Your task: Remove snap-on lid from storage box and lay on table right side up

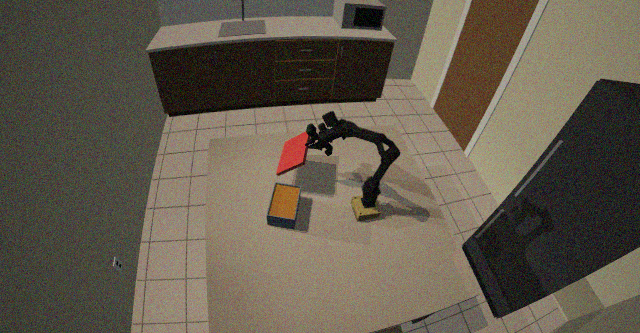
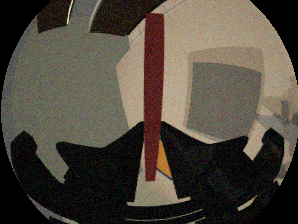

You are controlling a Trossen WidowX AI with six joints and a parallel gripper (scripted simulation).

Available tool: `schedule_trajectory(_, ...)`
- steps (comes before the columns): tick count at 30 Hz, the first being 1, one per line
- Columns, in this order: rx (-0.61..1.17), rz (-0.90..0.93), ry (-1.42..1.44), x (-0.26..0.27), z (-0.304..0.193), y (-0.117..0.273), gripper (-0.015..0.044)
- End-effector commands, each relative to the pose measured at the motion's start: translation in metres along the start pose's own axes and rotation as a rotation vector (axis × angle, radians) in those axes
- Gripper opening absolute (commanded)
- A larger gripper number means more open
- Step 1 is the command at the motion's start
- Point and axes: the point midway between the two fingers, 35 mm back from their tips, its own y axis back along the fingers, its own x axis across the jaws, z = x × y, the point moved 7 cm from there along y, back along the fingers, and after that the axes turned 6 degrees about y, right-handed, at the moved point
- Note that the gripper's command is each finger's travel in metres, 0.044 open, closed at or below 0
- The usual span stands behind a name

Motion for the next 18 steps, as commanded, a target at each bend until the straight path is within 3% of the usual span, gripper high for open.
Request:
schedule_trajectory(1,-0.004,0.018,0.013,0.004,0.01,0.004,0.0)
schedule_trajectory(18,-0.005,0.018,0.014,0.0,0.024,0.005,0.0)
